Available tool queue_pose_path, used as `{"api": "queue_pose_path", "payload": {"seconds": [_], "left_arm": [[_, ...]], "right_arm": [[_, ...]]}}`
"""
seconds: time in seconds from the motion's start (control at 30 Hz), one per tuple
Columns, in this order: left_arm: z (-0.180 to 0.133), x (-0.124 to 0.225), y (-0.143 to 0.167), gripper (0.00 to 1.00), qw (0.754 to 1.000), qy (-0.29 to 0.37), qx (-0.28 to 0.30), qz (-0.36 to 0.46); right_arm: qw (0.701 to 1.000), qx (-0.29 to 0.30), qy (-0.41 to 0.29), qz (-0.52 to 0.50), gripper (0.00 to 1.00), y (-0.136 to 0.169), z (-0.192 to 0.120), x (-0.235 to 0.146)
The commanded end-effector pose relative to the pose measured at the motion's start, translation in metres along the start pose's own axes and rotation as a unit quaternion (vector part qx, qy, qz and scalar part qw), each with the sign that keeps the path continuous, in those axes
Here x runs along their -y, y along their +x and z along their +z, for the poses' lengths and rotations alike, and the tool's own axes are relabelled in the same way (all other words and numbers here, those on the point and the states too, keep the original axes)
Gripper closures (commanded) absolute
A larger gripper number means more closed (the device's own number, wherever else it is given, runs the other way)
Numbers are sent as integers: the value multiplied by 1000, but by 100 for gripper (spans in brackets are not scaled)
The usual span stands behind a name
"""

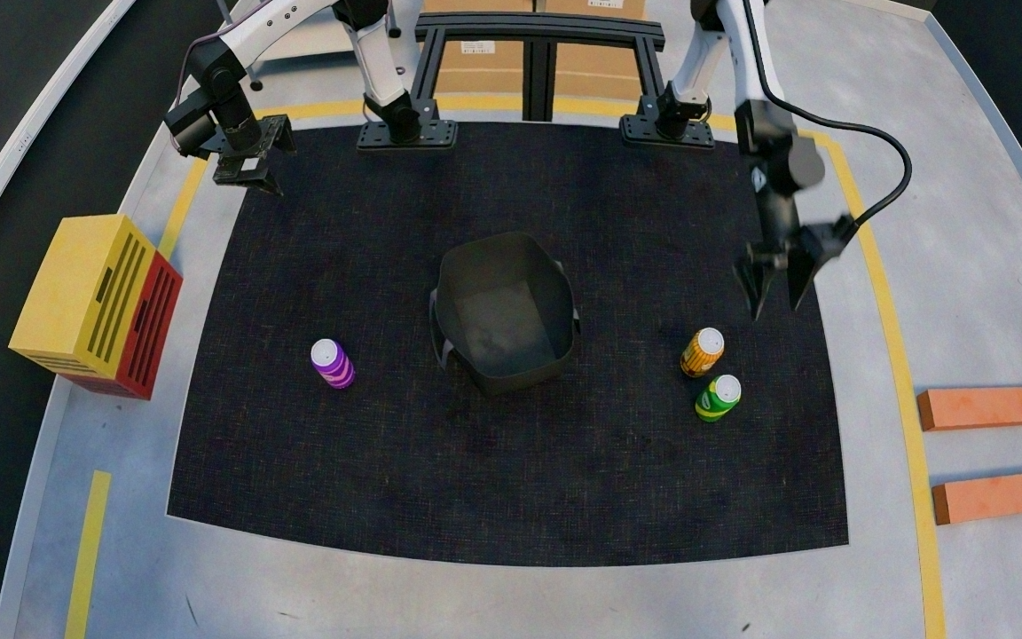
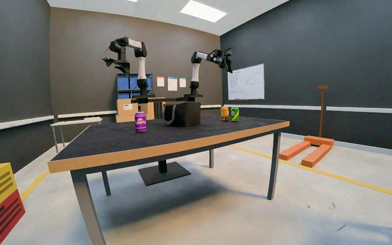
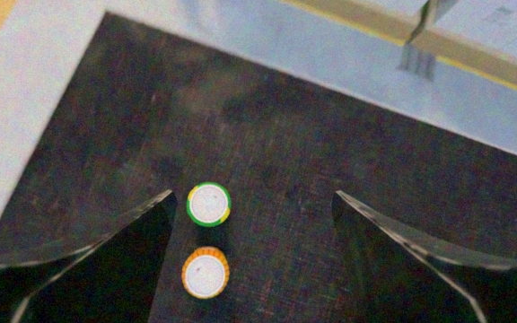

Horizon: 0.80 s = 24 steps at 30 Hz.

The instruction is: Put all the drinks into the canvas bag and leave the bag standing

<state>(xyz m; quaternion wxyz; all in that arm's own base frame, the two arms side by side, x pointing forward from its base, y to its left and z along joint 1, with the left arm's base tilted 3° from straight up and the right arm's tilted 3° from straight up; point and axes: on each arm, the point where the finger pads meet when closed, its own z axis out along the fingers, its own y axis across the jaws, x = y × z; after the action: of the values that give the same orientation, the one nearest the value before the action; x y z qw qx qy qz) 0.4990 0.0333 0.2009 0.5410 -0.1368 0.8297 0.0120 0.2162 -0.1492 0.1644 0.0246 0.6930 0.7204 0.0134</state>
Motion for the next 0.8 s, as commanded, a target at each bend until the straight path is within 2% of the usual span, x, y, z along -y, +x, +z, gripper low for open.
{"api": "queue_pose_path", "payload": {"seconds": [0.0,0.23,0.3,0.33,0.37,0.67,0.77], "left_arm": [[32,-13,14,11,998,-39,-29,-30],[85,-30,78,11,990,-88,-99,-50],[85,-30,78,11,990,-88,-99,-50],[83,-24,64,11,992,-82,-84,-53],[96,-35,92,11,988,-97,-112,-53],[144,-61,181,11,967,-161,-181,-75],[153,-60,186,11,967,-165,-178,-79]], "right_arm": [[999,27,-17,4,0,-7,-13,-4],[999,27,-17,4,0,-7,-13,-4],[999,27,-17,4,0,-7,-13,-4],[999,27,-17,4,0,-7,-13,-4],[999,27,-17,4,0,-7,-13,-4],[999,27,-17,4,0,-7,-13,-4],[999,27,-17,4,0,-7,-13,-4]]}}
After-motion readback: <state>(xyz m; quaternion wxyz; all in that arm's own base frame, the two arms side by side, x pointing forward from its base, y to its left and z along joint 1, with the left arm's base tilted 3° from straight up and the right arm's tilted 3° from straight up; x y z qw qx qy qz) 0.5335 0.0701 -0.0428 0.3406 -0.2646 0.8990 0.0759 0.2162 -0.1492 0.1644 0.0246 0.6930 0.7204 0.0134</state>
